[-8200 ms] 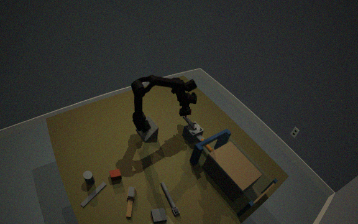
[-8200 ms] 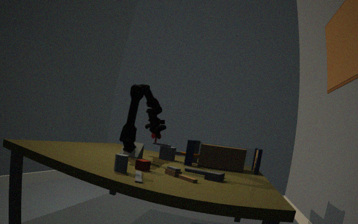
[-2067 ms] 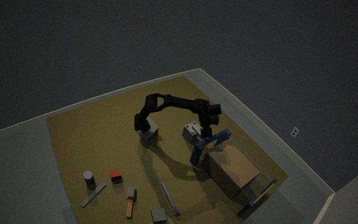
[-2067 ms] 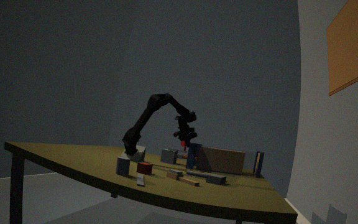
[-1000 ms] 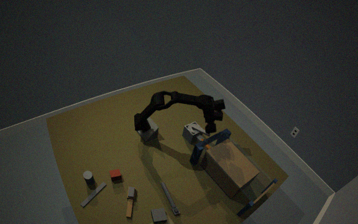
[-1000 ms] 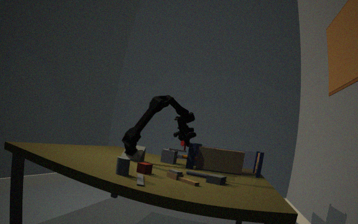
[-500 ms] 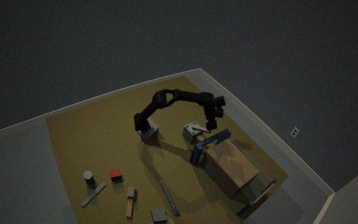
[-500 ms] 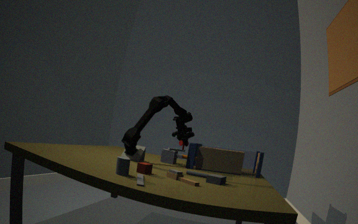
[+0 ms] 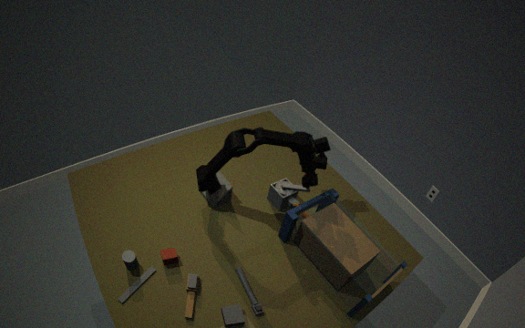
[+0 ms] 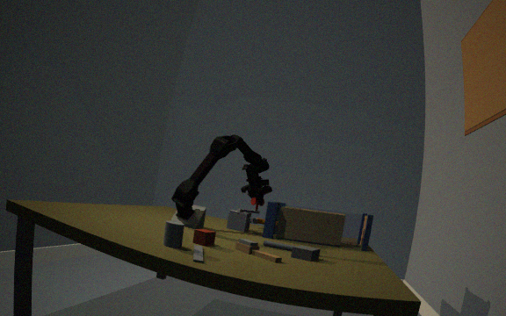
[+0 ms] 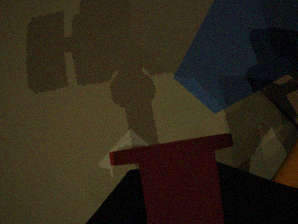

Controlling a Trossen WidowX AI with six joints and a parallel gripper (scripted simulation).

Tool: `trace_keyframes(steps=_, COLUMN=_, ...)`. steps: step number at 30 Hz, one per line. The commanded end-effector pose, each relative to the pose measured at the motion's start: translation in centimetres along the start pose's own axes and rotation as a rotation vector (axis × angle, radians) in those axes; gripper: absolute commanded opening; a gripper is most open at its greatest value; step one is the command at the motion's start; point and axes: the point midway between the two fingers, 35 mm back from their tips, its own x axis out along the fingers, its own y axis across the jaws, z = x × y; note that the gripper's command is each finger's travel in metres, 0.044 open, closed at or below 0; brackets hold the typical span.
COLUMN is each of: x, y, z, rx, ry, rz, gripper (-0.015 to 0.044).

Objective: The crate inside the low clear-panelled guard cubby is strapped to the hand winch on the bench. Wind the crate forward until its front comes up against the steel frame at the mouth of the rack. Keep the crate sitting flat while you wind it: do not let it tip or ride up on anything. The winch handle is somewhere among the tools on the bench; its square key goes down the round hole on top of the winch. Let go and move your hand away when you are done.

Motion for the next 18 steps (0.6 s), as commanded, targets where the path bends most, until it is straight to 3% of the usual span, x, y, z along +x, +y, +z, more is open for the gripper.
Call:
trace_keyframes(steps=1, x=-0.3, y=2.7, z=-0.7, rx=-0.028, ry=0.011, rz=0.044, gripper=0.0)
trace_keyframes(steps=18, x=-1.0, y=5.2, z=-1.9, rx=-0.029, ry=0.011, rz=0.046, gripper=0.0)
